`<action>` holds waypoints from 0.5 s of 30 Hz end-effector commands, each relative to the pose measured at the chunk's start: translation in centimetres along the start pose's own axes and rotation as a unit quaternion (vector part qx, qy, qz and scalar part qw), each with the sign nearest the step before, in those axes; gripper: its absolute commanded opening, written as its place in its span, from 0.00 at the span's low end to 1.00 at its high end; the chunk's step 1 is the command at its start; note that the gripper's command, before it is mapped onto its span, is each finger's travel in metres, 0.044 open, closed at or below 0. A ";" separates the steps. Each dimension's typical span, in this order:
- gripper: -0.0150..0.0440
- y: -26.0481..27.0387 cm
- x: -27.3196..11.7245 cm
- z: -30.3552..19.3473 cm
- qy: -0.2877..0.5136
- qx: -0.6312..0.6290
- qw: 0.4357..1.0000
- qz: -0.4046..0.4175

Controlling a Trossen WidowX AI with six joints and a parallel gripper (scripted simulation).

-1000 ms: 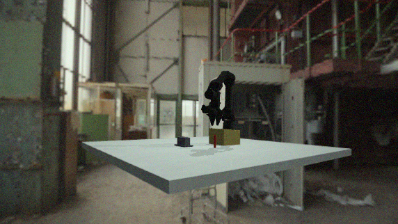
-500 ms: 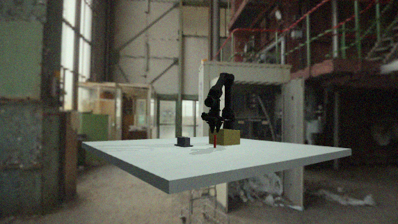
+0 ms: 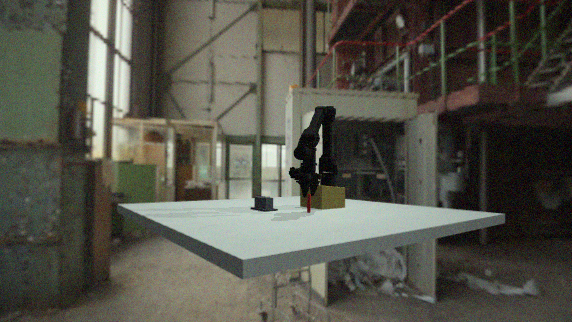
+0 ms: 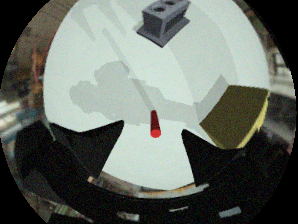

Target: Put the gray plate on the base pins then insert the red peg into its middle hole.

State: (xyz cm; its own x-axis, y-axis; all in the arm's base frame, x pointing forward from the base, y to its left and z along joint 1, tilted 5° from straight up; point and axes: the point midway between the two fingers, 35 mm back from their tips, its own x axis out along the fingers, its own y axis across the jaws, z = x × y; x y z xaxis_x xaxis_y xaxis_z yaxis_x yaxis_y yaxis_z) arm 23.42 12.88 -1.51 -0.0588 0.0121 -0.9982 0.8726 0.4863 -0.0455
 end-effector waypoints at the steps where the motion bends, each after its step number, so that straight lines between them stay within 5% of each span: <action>1: 1.00 -0.1 0.6 -0.1 0.003 0.003 1.000 0.000; 15: 1.00 -0.2 2.7 -0.1 0.003 0.003 1.000 -0.001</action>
State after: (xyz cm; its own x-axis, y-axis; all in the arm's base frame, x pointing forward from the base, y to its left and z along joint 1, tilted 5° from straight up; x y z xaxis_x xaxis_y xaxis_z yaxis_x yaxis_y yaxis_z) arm 23.12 12.85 -3.92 -0.0600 0.0120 -0.9981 0.8725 0.4864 -0.0466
